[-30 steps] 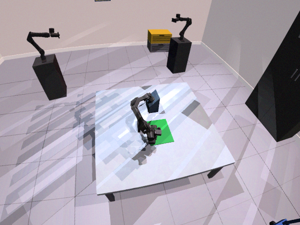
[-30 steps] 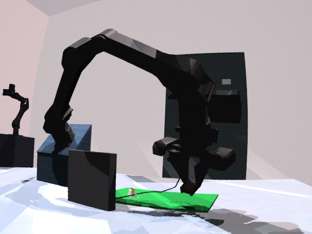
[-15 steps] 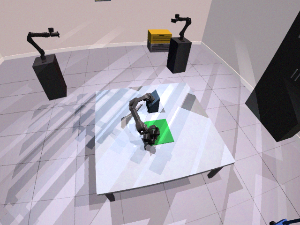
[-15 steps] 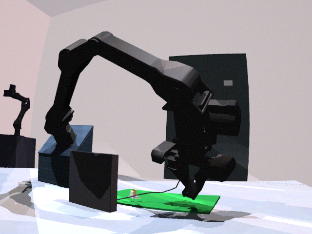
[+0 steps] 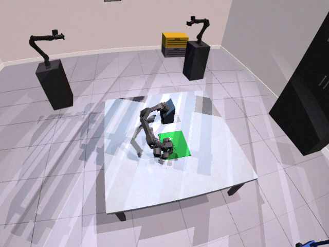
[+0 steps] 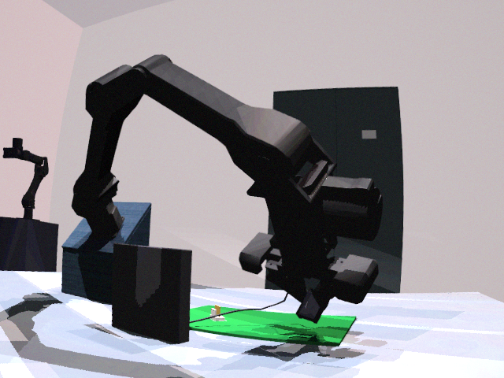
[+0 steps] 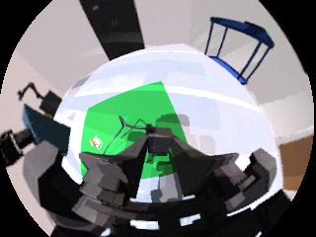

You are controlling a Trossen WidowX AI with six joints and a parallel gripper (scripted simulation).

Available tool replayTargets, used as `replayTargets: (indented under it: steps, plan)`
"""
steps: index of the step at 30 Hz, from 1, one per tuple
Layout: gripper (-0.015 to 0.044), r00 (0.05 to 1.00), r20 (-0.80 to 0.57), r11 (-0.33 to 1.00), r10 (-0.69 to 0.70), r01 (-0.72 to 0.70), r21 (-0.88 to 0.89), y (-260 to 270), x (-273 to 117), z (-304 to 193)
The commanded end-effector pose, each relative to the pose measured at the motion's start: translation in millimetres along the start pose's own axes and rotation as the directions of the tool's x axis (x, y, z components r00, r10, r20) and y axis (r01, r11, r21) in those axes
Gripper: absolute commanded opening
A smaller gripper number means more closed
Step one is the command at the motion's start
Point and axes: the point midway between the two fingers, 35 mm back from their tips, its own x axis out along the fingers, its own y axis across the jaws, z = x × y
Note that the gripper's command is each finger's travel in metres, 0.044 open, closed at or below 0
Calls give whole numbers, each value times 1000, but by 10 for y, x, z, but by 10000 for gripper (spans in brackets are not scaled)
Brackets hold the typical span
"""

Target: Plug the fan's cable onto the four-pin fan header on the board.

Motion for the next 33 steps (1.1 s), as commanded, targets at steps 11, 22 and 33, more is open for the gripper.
replayTargets:
  steps: [11, 22, 33]
  plan:
    - [0, 984, 179, 999, -18, 22, -24, -14, -39, -32]
    - [0, 948, 315, 997, -47, 63, -38, -36, -106, -62]
    - [0, 895, 438, 992, -88, 120, -46, -63, -201, -101]
